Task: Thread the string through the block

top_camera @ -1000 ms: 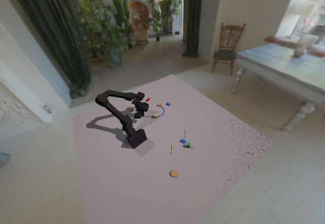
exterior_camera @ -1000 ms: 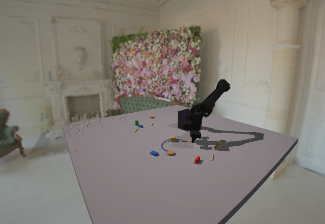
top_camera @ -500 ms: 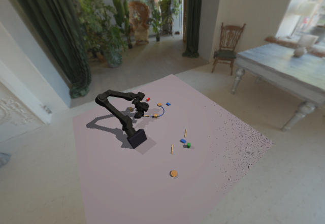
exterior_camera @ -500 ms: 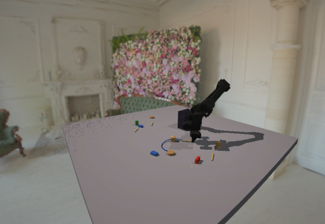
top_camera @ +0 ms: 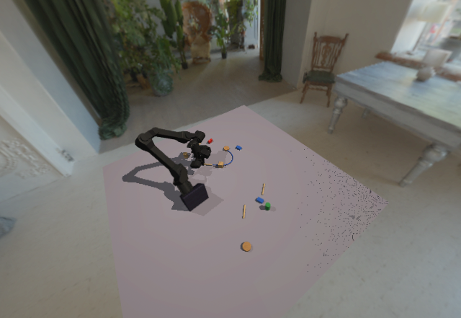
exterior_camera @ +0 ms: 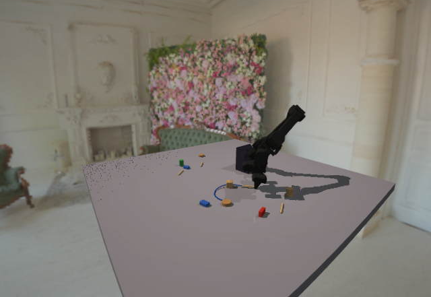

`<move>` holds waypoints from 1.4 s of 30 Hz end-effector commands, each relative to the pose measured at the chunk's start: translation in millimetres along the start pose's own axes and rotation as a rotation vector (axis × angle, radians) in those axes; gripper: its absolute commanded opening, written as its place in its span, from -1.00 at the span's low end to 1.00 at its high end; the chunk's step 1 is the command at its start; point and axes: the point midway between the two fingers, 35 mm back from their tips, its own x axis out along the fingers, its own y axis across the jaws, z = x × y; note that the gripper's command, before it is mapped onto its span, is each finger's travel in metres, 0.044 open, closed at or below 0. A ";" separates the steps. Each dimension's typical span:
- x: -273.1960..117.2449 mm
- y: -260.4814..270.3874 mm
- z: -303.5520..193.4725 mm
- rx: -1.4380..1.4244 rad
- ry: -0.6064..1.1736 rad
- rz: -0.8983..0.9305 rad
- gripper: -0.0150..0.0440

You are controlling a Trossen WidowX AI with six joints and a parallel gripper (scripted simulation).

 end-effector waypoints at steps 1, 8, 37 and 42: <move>2.4 2.4 -4.6 -0.010 0.018 0.003 -0.49; 2.4 2.4 -4.6 -0.010 0.018 0.003 -0.49; 2.4 2.4 -4.6 -0.010 0.018 0.003 -0.49; 0.0 0.0 0.0 0.000 0.000 0.000 -0.31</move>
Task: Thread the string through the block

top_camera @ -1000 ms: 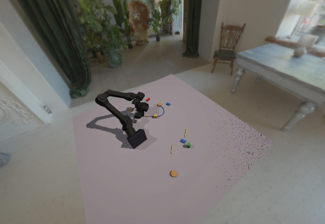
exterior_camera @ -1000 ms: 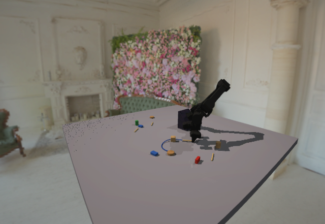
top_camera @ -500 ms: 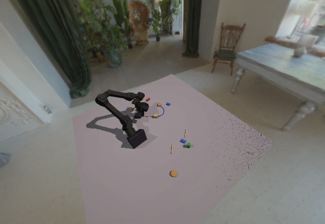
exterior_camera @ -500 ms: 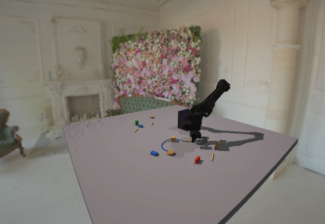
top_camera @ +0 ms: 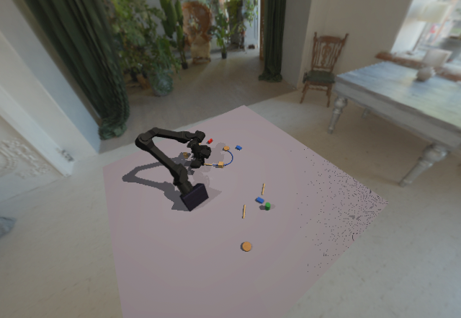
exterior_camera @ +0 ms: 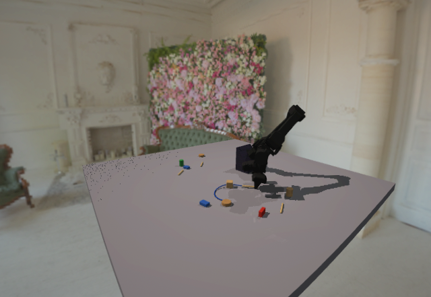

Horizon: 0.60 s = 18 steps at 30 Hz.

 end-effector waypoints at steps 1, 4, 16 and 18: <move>0.0 0.1 0.0 0.000 0.000 0.000 -0.22; 0.0 0.1 0.0 0.000 0.000 0.000 0.04; -79.1 1.9 11.4 -0.005 -0.003 0.005 0.22; -75.6 3.1 13.2 -0.001 -0.013 0.009 0.31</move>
